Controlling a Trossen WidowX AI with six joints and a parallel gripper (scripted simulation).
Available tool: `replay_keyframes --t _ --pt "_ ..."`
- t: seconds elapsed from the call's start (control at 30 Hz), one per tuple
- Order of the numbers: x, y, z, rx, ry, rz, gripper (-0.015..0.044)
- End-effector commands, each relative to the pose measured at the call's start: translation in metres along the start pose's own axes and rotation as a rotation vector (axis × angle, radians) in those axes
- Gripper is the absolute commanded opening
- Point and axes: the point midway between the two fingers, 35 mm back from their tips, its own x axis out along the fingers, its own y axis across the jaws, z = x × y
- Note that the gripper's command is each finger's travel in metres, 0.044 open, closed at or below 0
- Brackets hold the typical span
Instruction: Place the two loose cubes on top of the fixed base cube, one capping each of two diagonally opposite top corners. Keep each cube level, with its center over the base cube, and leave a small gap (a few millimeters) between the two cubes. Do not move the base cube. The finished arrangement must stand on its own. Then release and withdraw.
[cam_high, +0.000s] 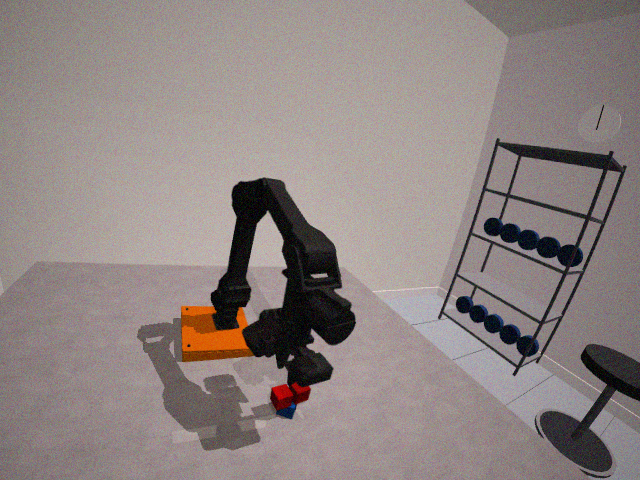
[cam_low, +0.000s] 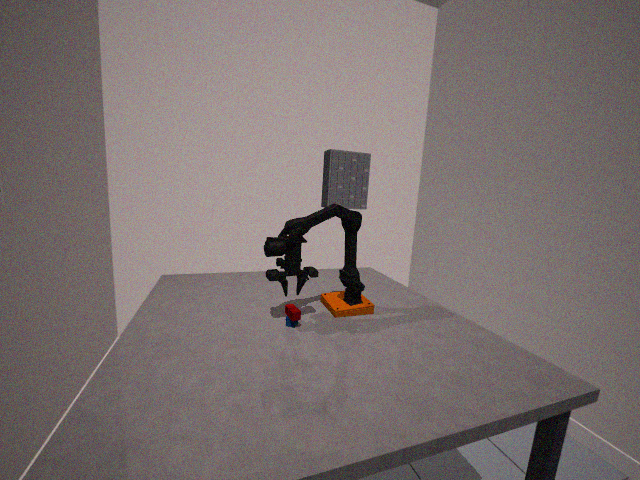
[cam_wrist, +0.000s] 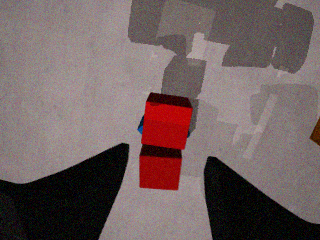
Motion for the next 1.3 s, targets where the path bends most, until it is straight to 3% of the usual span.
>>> replay_keyframes --t 0.0,0.23,0.5,0.77,1.13,1.27 --pt "-0.008 0.002 0.000 -0.006 0.001 0.008 0.0205" --pt "-0.009 0.002 0.000 -0.006 0.001 0.008 0.0205" --pt "-0.016 0.000 0.000 0.000 0.000 0.002 0.0400" --pt "-0.015 -0.001 -0.002 0.001 0.000 -0.004 0.0400" --pt "-0.019 -0.032 -0.131 0.000 0.011 -0.006 0.0400" --pt "-0.019 -0.036 -0.139 0.002 0.012 -0.007 0.0400"
